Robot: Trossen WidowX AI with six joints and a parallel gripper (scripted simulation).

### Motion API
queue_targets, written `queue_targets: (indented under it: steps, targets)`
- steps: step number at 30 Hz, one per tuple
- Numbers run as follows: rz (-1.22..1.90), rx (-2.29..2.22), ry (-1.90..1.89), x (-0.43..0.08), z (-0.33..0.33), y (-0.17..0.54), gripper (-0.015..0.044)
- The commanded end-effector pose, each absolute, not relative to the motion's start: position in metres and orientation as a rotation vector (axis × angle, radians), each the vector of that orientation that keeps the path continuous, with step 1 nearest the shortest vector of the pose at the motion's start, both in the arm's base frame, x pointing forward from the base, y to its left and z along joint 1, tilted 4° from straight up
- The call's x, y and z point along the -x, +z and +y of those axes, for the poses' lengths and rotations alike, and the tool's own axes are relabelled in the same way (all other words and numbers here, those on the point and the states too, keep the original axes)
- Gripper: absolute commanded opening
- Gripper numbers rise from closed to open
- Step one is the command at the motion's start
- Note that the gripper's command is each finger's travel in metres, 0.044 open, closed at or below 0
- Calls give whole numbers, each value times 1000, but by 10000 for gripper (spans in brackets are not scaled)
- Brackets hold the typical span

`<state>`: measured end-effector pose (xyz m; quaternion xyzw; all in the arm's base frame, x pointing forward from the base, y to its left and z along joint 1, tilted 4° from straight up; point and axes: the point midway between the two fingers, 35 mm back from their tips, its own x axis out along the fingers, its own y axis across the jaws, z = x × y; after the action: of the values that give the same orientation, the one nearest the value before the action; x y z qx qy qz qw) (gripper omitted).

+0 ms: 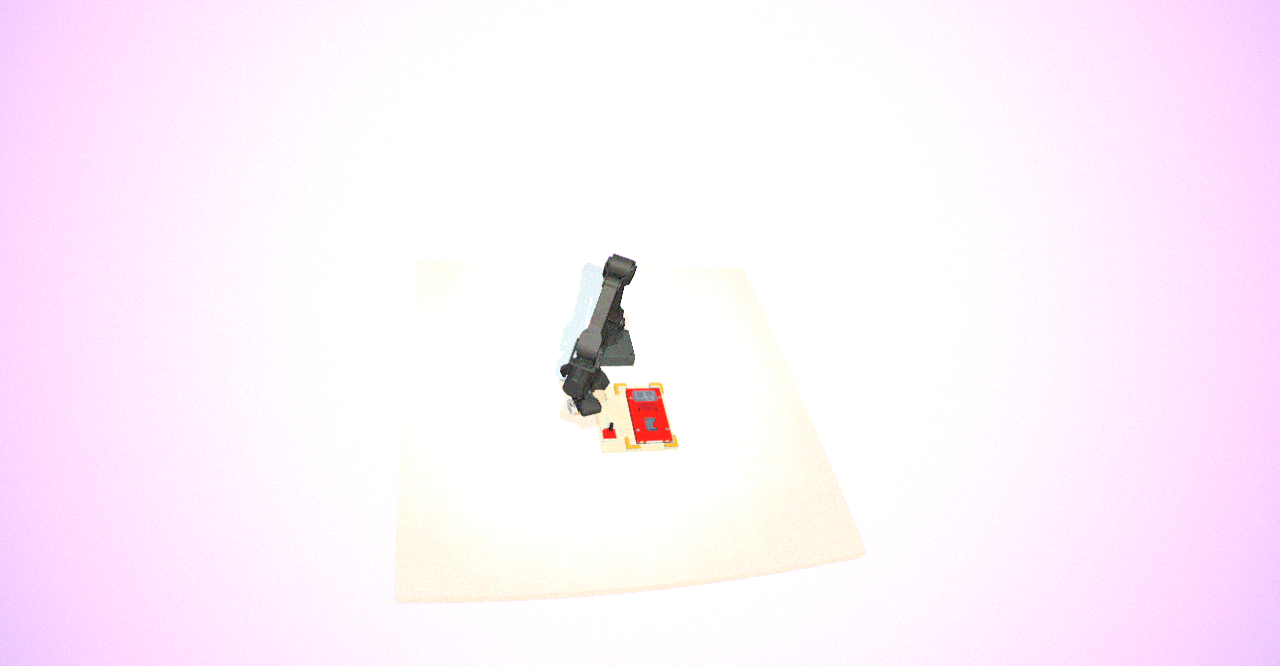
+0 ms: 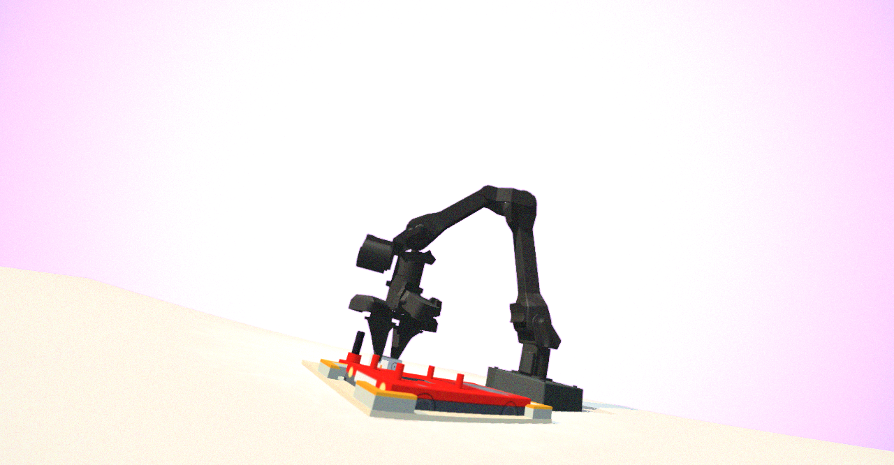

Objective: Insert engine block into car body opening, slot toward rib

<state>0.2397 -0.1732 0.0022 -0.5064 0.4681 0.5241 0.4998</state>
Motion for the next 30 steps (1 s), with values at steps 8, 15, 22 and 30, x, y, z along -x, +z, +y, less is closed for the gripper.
queue_targets:
  steps: [8, 15, 22, 30]
  targets:
    - [1139, 1223, 1264, -244, -178, 32, 0]
    - [1139, 1223, 1263, -245, -181, 53, 0]
    - [1139, 1223, 1263, -244, -181, 76, 0]
    - [1139, 1223, 1263, -242, -181, 101, 0]
